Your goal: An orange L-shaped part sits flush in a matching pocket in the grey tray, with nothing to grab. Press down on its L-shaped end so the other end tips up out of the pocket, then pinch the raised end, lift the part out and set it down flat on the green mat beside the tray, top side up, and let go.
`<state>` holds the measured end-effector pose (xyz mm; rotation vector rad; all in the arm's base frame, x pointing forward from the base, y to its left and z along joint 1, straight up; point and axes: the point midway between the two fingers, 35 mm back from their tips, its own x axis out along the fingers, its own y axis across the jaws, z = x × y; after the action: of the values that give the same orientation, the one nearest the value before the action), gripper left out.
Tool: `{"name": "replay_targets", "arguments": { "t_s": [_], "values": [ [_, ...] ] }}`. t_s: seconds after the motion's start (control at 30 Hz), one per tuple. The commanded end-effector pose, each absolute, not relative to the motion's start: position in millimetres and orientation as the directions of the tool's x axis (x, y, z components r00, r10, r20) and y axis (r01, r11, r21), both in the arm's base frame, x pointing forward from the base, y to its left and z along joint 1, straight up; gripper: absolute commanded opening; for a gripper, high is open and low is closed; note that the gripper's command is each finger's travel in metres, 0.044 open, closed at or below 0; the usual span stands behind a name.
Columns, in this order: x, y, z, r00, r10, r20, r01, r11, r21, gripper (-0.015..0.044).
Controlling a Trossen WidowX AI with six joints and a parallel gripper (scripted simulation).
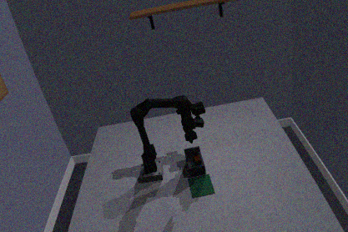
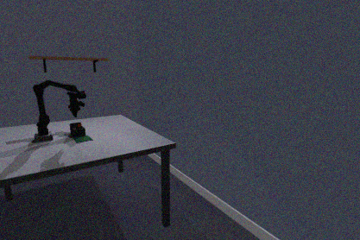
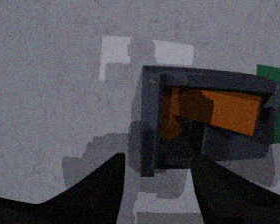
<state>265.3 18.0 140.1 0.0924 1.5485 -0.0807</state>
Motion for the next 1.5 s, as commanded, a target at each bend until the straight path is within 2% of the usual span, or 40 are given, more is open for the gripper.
{"name": "replay_targets", "arguments": {
  "t_s": [0.0, 0.13, 0.23, 0.4, 0.5, 0.57, 1.47],
  "values": [
    [265, 18, 140, 0.02, 0.006, -1.0, 0.11, 0.994, 0.008, 0.018],
    [267, 9, 140, 0.02, 0.005, -1.0, 0.294, 0.956, 0.011, 0.028],
    [268, -5, 141, 0.021, 0.003, -1.0, 0.561, 0.828, 0.014, 0.028],
    [269, -33, 142, 0.02, -0.001, -1.0, 0.919, 0.393, 0.018, 0.028],
    [268, -50, 143, 0.02, -0.003, -1.0, 0.998, 0.059, 0.02, 0.028],
    [267, -57, 144, 0.02, -0.004, -1.0, 0.996, -0.087, 0.02, 0.028],
    [269, -59, 102, 0.02, -0.004, -1.0, 0.994, -0.106, 0.02, 0.028]
  ]
}}
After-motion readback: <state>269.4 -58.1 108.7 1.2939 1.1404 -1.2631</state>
